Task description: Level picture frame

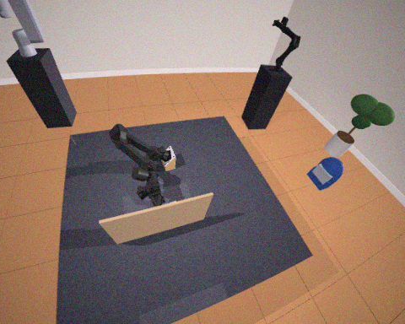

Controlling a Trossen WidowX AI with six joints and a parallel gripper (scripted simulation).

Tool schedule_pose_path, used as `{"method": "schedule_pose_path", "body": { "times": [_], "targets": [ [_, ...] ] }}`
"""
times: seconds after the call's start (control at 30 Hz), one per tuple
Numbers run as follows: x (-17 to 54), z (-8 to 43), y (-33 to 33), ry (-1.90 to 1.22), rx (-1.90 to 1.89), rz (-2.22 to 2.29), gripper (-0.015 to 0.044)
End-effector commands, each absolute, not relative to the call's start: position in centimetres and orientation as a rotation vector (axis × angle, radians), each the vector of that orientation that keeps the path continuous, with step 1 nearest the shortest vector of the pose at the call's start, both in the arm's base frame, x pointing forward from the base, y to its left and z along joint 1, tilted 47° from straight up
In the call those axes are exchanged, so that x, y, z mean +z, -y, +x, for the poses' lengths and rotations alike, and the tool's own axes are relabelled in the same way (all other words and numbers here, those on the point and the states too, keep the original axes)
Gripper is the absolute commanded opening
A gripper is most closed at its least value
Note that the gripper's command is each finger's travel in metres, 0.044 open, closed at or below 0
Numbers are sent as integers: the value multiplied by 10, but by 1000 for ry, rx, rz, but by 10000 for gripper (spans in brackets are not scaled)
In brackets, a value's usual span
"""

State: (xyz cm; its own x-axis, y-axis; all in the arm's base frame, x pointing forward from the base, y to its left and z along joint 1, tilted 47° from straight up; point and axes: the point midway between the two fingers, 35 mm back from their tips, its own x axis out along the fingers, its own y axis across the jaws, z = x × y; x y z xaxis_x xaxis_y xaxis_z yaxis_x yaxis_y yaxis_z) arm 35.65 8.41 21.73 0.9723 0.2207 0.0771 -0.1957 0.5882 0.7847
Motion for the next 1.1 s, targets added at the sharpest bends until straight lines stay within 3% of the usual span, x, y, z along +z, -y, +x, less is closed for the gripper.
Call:
{"method": "schedule_pose_path", "body": {
  "times": [0.0, 1.07],
  "targets": [
    [217, 356, -85, -29, 253, 907, 0],
    [213, 358, -80, -27, 247, 907, 0]
  ]
}}
